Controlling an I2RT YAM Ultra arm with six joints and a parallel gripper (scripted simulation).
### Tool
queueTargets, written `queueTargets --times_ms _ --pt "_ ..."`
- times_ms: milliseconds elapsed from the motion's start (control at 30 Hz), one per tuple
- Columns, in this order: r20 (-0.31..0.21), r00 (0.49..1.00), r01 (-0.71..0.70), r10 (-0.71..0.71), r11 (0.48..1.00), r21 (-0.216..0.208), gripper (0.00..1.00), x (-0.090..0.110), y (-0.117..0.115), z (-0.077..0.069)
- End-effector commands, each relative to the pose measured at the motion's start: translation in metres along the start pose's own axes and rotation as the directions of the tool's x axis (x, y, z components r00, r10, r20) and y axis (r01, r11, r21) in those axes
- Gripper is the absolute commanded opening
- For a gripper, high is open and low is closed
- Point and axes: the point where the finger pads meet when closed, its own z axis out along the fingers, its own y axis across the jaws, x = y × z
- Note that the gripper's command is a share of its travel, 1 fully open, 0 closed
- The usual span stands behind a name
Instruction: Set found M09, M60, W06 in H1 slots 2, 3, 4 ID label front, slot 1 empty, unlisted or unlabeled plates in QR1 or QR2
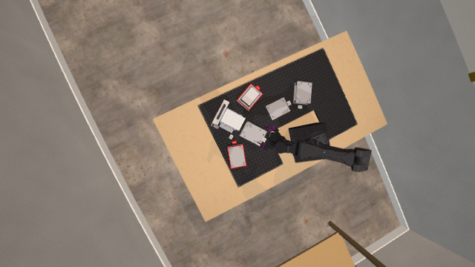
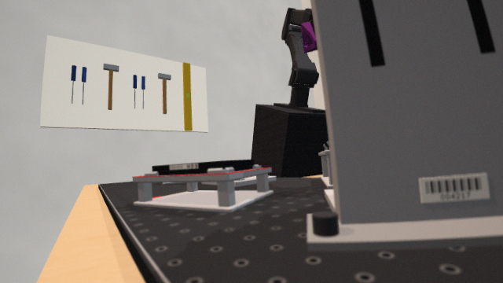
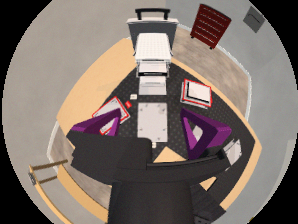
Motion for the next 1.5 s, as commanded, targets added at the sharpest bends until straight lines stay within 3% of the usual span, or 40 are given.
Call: queueTargets --times_ms 0,167,500,1067,1467 --pt "-0.029 1.000 0.007 -0.007 1.000 0.012 1.00 -0.002 -0.003 -0.009" --pt "-0.029 1.000 0.007 -0.007 1.000 0.012 1.00 -0.014 -0.002 -0.020" --pt "-0.029 1.000 0.007 -0.007 1.000 0.012 1.00 -0.014 -0.002 -0.020" --pt "-0.029 1.000 0.007 -0.006 1.000 0.012 1.00 0.023 -0.003 0.014" --pt "-0.029 1.000 0.007 -0.007 1.000 0.012 1.00 0.019 -0.003 0.018"
